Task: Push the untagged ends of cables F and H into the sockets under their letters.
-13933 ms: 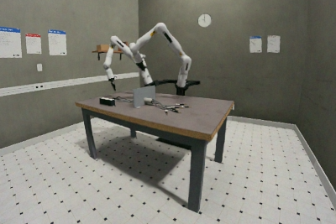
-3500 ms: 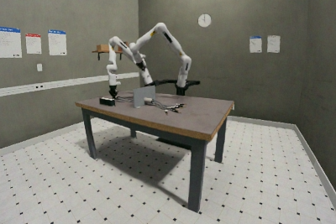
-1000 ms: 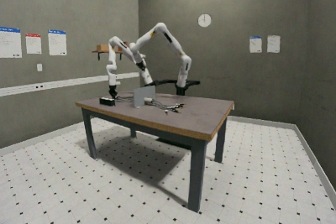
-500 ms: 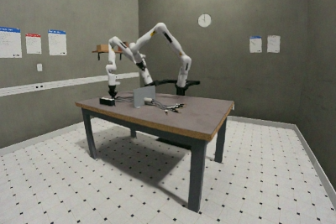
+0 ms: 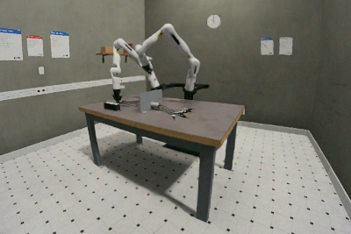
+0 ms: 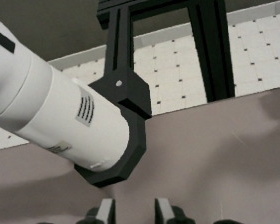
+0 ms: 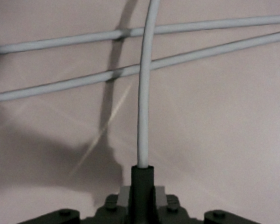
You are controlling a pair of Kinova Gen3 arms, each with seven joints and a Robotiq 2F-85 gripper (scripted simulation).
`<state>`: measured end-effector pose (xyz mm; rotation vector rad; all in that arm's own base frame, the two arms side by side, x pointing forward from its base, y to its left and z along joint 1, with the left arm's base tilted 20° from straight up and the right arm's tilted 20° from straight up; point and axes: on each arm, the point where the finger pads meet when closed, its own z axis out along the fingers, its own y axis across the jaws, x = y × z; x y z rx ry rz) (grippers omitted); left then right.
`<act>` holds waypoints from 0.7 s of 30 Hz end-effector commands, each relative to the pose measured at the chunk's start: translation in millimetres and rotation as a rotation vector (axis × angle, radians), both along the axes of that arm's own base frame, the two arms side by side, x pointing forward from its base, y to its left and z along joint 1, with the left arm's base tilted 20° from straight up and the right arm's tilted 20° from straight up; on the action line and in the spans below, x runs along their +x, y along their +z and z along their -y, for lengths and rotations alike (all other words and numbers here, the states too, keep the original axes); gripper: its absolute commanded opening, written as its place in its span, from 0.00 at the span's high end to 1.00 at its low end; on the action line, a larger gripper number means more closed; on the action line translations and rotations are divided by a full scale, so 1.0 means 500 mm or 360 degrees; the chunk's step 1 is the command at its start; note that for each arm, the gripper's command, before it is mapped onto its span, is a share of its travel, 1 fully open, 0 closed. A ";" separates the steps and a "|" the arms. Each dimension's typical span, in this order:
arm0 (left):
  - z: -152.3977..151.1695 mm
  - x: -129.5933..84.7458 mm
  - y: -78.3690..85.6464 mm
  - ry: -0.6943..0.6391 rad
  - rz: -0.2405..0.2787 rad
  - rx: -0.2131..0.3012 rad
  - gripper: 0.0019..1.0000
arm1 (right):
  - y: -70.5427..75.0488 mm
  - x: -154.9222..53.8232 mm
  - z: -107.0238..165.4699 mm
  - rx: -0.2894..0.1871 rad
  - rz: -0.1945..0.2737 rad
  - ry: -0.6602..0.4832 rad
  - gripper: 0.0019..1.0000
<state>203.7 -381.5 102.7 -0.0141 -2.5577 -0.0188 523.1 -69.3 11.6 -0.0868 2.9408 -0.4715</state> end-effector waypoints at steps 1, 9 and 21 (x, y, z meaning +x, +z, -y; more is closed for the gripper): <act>0.001 0.000 0.002 -0.0001 0.0002 -0.0003 0.69 | 0.002 0.001 -0.001 0.0001 0.0003 0.0001 0.87; 0.001 0.000 0.002 -0.0001 0.0002 -0.0003 0.69 | 0.004 0.013 -0.002 0.0001 0.0003 0.0001 0.87; 0.001 0.000 0.002 -0.0001 0.0002 -0.0003 0.69 | 0.004 0.013 -0.002 0.0001 0.0003 0.0001 0.87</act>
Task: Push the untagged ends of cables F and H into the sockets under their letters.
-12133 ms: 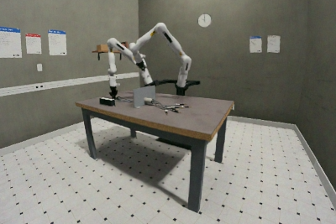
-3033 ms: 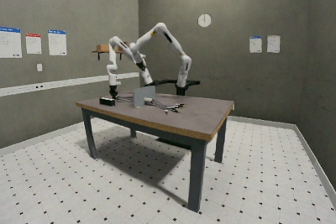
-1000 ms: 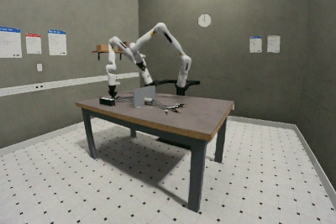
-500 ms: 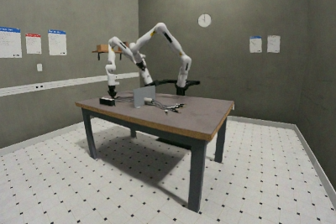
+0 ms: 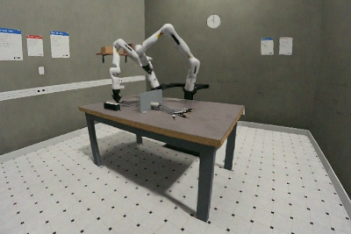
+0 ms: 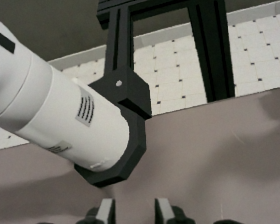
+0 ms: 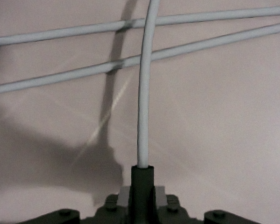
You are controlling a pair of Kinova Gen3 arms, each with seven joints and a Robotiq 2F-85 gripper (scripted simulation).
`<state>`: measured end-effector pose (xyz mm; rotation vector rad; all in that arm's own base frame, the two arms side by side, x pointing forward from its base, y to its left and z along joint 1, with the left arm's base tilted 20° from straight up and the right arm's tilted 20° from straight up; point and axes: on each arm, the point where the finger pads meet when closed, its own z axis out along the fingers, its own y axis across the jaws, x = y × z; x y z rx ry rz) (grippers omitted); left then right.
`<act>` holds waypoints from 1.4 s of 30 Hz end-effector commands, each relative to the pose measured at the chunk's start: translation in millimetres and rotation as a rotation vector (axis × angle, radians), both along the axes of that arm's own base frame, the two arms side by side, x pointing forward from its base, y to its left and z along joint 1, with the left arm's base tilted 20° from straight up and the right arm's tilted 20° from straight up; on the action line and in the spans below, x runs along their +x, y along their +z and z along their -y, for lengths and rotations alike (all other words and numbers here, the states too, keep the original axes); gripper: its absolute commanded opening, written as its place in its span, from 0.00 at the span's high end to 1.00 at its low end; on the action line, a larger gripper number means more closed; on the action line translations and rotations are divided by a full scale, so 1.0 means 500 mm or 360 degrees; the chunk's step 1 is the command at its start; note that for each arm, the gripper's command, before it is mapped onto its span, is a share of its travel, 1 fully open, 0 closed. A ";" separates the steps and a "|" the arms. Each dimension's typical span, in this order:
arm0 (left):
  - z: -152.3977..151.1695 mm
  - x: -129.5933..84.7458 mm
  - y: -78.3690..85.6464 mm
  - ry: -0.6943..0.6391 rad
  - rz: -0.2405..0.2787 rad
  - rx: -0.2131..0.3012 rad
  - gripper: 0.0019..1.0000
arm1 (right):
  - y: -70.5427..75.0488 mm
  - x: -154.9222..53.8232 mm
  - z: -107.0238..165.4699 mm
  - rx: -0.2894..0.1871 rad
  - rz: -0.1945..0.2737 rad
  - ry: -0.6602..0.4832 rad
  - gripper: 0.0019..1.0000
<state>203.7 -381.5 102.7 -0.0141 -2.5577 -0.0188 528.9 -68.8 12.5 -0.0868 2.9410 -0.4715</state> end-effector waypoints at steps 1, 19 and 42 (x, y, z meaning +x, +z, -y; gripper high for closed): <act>0.001 0.000 0.002 -0.0001 0.0002 -0.0003 0.69 | 0.002 0.001 -0.001 0.0001 0.0003 0.0001 0.87; 0.001 0.000 0.002 -0.0001 0.0002 -0.0003 0.69 | 0.004 0.019 -0.002 0.0001 0.0003 0.0001 0.87; 0.001 0.000 0.002 -0.0001 0.0002 -0.0003 0.69 | 0.006 0.027 -0.003 0.0000 -0.0003 -0.0001 0.87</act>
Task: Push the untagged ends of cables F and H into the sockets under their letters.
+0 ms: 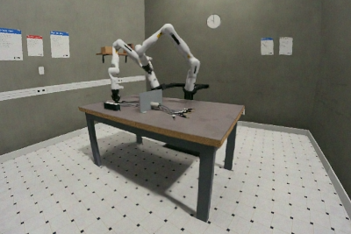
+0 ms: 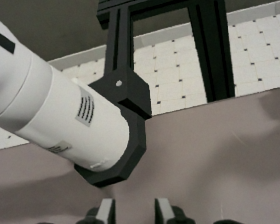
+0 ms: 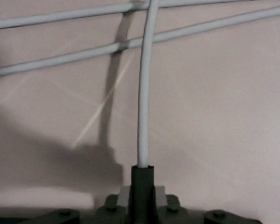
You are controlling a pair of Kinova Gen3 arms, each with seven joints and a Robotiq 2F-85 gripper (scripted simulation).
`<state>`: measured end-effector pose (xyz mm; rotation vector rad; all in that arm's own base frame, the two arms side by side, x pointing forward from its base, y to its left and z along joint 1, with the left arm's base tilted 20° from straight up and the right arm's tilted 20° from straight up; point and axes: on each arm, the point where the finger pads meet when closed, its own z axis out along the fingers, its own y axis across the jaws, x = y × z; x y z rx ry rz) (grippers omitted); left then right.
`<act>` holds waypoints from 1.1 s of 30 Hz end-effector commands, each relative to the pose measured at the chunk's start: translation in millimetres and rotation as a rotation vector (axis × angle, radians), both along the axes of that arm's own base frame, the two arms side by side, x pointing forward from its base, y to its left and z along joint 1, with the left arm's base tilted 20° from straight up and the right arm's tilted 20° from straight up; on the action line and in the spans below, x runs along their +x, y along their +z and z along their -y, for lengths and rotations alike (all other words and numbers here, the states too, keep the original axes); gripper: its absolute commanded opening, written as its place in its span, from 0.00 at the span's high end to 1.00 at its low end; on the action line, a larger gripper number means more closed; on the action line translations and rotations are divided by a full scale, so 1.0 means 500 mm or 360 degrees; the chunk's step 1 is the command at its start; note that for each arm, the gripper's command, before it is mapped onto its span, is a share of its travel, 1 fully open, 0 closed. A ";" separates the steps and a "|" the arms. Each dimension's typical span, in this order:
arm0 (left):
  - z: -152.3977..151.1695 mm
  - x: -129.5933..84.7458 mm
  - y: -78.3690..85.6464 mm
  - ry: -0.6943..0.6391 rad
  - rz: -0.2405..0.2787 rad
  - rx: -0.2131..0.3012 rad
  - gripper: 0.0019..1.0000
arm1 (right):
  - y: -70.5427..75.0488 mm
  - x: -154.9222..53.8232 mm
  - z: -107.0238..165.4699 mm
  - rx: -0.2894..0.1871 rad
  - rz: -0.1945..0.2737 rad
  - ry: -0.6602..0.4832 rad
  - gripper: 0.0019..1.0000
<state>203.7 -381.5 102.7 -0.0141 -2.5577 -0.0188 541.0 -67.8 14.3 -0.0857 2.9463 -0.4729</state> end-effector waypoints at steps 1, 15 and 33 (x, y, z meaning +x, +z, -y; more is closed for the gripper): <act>0.001 0.000 0.002 -0.0001 0.0002 -0.0003 0.69 | 0.002 0.002 -0.001 0.0001 0.0005 0.0002 0.87; 0.001 0.000 0.002 -0.0001 0.0002 -0.0003 0.69 | 0.002 0.003 -0.001 0.0001 0.0005 0.0002 0.69; 0.001 0.000 0.002 -0.0001 0.0002 -0.0003 0.69 | 0.002 0.003 -0.001 0.0001 0.0005 0.0002 0.69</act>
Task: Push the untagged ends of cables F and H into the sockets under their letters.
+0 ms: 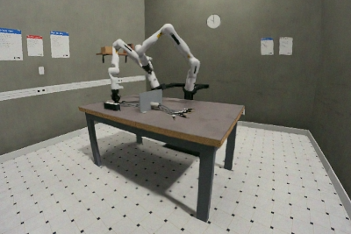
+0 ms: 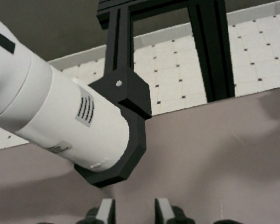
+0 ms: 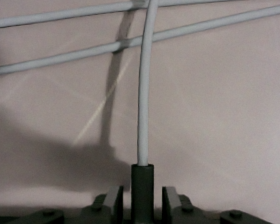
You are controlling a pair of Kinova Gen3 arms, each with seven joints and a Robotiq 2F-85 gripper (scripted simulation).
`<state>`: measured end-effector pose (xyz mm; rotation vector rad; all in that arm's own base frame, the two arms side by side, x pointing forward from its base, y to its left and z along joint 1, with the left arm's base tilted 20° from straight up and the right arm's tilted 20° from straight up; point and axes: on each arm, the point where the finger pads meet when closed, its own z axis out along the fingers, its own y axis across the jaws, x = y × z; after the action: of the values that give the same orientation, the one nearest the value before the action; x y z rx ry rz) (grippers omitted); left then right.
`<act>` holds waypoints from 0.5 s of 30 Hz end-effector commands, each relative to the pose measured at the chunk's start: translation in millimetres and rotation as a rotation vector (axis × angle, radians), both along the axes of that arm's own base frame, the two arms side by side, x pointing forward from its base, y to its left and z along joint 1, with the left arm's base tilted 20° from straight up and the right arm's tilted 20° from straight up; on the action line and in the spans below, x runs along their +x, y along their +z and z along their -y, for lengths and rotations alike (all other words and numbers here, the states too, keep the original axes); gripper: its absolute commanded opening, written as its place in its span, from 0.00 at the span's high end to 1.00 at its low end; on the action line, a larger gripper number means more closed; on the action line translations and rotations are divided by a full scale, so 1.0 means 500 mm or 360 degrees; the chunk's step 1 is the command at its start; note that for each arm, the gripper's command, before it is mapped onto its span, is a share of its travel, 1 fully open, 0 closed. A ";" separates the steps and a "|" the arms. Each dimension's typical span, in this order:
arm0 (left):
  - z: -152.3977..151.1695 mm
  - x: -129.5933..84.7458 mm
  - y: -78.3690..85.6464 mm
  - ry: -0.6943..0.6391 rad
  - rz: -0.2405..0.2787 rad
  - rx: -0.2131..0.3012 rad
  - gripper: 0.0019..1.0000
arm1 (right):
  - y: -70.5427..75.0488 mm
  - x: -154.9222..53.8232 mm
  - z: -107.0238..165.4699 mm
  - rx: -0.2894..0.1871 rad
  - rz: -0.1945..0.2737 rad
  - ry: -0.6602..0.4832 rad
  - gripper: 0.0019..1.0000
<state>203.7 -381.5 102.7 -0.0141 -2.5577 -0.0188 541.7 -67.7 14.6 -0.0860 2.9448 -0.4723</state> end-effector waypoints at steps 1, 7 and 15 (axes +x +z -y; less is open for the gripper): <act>0.001 0.000 0.002 -0.0001 0.0002 -0.0003 0.69 | 0.002 0.001 -0.001 0.0000 0.0003 0.0001 0.69; 0.001 0.000 0.002 -0.0001 0.0002 -0.0003 0.69 | 0.002 0.001 -0.001 0.0000 0.0003 0.0001 0.69; 0.001 0.000 0.002 -0.0001 0.0002 -0.0003 0.69 | 0.133 -0.022 -0.044 0.0000 0.0003 0.0001 0.69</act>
<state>203.7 -381.5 102.7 -0.0141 -2.5577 -0.0188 541.5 -67.7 14.6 -0.0863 2.9452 -0.4725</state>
